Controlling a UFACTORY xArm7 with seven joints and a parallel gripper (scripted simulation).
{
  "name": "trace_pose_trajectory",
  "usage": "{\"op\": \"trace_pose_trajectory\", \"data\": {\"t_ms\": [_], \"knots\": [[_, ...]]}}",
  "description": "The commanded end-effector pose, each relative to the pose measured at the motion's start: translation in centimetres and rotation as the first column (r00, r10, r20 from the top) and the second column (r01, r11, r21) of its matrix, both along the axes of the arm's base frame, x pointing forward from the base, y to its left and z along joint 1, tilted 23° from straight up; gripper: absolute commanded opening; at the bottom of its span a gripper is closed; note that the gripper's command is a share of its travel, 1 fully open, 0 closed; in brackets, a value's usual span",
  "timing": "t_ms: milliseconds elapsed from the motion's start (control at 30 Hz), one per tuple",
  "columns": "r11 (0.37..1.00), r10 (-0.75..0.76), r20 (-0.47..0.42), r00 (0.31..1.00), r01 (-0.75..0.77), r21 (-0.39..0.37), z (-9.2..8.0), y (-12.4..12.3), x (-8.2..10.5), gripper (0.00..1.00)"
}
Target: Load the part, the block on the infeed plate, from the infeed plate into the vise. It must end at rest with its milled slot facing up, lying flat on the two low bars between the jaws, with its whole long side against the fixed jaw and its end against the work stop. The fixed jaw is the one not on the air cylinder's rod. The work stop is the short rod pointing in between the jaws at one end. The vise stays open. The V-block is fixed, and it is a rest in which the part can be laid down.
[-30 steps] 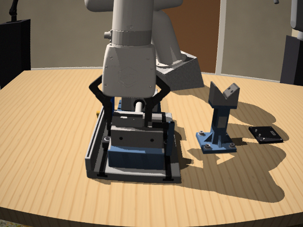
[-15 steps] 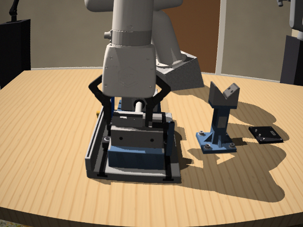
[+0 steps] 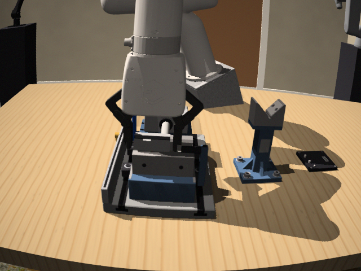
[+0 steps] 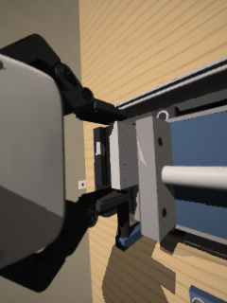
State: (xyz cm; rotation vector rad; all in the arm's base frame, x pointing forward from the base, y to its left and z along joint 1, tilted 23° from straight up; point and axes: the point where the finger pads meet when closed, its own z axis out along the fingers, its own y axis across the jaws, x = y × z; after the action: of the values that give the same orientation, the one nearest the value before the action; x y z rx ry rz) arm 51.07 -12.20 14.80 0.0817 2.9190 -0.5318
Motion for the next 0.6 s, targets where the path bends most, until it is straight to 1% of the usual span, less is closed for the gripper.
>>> {"op": "trace_pose_trajectory", "data": {"t_ms": [0,233,500,567], "knots": [[1.000,0.002,0.004,1.000,-0.002,-0.001,0.2,0.1,0.1,0.81],[1.000,0.002,0.004,1.000,-0.002,-0.001,0.5,0.2,0.1,0.81],[1.000,0.002,0.004,1.000,-0.002,-0.001,2.0,0.8,-0.2,0.81],[1.000,0.002,0.004,1.000,-0.002,-0.001,2.0,0.8,-0.2,0.81]]}}
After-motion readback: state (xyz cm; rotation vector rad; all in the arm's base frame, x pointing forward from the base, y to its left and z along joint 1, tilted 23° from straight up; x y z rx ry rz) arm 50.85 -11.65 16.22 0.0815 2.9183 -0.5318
